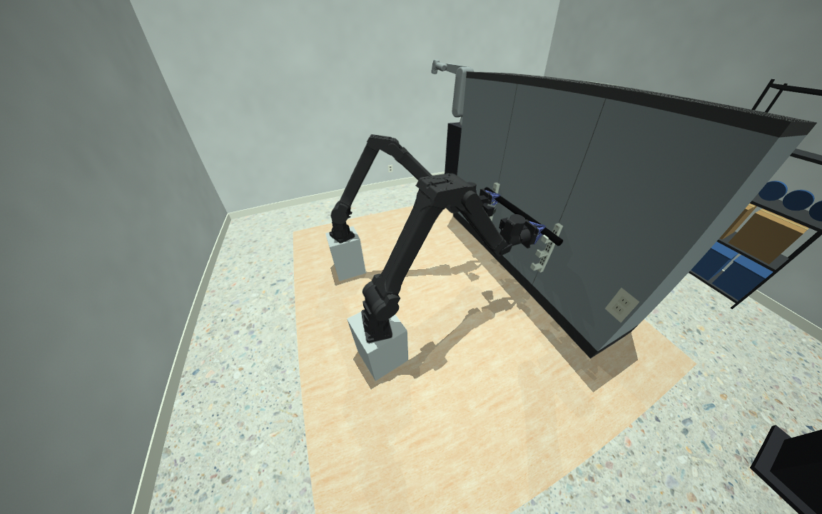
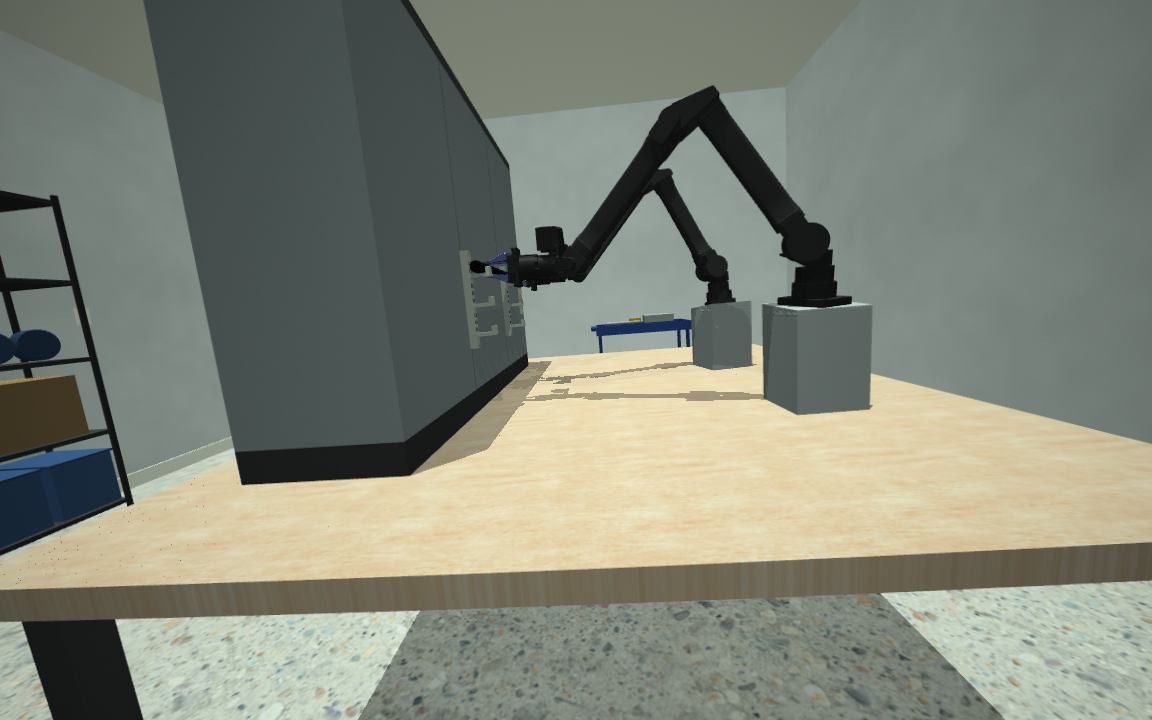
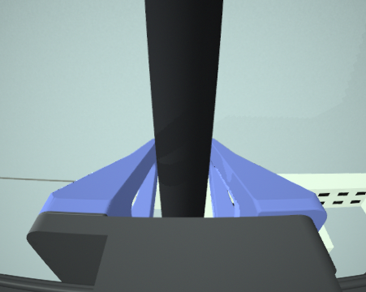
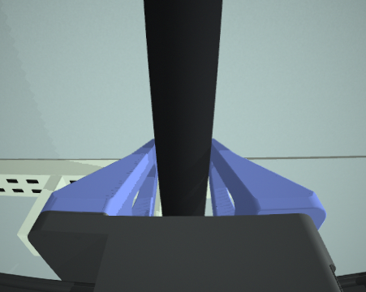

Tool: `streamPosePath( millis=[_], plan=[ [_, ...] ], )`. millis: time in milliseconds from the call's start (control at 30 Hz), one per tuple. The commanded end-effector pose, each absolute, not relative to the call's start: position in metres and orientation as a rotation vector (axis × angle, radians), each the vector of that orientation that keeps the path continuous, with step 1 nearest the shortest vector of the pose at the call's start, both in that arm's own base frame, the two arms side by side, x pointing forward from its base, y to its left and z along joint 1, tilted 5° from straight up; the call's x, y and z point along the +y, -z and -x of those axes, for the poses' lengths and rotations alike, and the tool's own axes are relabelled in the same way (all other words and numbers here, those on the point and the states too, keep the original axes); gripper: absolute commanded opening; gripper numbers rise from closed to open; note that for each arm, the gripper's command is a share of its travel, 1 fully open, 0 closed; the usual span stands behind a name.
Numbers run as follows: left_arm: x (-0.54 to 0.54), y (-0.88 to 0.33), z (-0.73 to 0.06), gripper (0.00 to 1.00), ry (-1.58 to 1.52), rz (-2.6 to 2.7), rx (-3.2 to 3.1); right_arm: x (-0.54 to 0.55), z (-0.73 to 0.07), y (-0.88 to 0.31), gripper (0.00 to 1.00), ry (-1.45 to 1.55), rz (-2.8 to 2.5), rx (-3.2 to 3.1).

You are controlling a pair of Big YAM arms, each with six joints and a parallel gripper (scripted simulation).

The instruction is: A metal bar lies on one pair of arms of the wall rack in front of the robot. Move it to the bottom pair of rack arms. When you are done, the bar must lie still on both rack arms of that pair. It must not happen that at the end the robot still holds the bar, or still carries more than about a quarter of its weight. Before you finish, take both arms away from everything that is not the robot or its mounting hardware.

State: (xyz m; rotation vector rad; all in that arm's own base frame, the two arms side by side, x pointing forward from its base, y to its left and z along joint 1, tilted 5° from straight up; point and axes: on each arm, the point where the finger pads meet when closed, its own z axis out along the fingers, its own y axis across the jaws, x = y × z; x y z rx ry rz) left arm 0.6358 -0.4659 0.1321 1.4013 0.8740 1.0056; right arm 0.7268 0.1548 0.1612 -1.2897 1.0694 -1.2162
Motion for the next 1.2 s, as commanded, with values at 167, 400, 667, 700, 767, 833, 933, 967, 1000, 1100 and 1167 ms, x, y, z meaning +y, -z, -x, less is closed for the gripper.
streamPosePath(
  millis=[167,400,667,700,767,833,933,967,1000,1100,1167],
  plan=[
    [-0.468,-0.163,-0.640,0.00,-1.009,-1.349,0.866,0.146,-0.723,-0.184,0.00,1.239,1.251,1.062],
    [-0.470,-0.163,-0.642,0.00,-1.009,-1.349,0.866,0.146,-0.723,-0.184,0.00,1.239,1.251,1.062],
    [-0.471,-0.163,-0.645,0.00,-1.009,-1.349,0.866,0.146,-0.723,-0.184,0.00,1.239,1.251,1.062],
    [-0.471,-0.163,-0.645,0.00,-1.009,-1.349,0.866,0.146,-0.723,-0.185,0.00,1.239,1.251,1.062],
    [-0.472,-0.165,-0.646,0.00,-1.009,-1.349,0.866,0.146,-0.723,-0.186,0.00,1.239,1.251,1.062],
    [-0.472,-0.166,-0.647,0.00,-1.009,-1.349,0.866,0.146,-0.723,-0.187,0.00,1.239,1.251,1.062],
    [-0.473,-0.167,-0.648,0.00,-1.009,-1.349,0.866,0.146,-0.723,-0.189,0.00,1.239,1.251,1.062],
    [-0.473,-0.168,-0.649,0.00,-1.009,-1.349,0.866,0.146,-0.723,-0.189,0.00,1.239,1.251,1.062],
    [-0.474,-0.168,-0.649,0.00,-1.009,-1.349,0.866,0.146,-0.723,-0.190,0.00,1.239,1.251,1.062],
    [-0.474,-0.170,-0.650,0.00,-1.009,-1.349,0.866,0.146,-0.723,-0.191,0.00,1.239,1.251,1.062],
    [-0.475,-0.171,-0.651,0.00,-1.009,-1.349,0.866,0.146,-0.723,-0.193,0.00,1.239,1.251,1.062]
  ],
)
